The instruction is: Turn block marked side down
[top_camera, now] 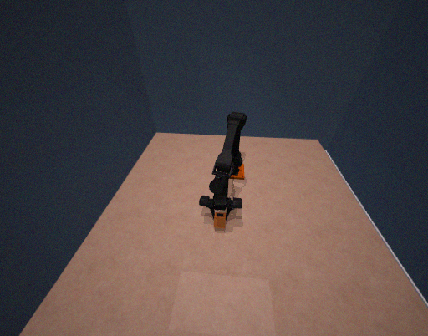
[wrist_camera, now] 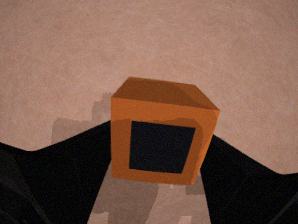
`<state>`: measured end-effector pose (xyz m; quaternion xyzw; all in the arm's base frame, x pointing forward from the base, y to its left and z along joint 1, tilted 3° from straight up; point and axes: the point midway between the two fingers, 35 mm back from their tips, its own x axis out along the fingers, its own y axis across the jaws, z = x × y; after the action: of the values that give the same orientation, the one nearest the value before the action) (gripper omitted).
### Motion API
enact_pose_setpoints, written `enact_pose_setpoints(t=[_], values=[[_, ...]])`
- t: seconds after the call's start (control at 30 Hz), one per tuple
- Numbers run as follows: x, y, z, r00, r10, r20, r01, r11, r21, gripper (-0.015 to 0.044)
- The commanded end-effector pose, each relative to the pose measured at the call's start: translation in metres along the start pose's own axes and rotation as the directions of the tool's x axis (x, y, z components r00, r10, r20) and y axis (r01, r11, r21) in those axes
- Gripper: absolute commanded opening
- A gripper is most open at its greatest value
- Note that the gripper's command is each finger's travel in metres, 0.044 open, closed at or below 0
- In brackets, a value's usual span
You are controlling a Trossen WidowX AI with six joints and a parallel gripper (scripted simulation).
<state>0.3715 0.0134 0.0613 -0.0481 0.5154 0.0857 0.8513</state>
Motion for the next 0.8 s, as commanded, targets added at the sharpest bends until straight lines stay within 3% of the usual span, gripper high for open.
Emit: enact_pose_setpoints(t=[0.0,0.77], values=[[-0.003,0.000,0.003,1.000,0.002,0.026,-0.002,1.000,-0.005,0.0000],[0.030,-0.002,-0.004,0.925,0.002,0.380,-0.003,1.000,0.003,0.0000]])
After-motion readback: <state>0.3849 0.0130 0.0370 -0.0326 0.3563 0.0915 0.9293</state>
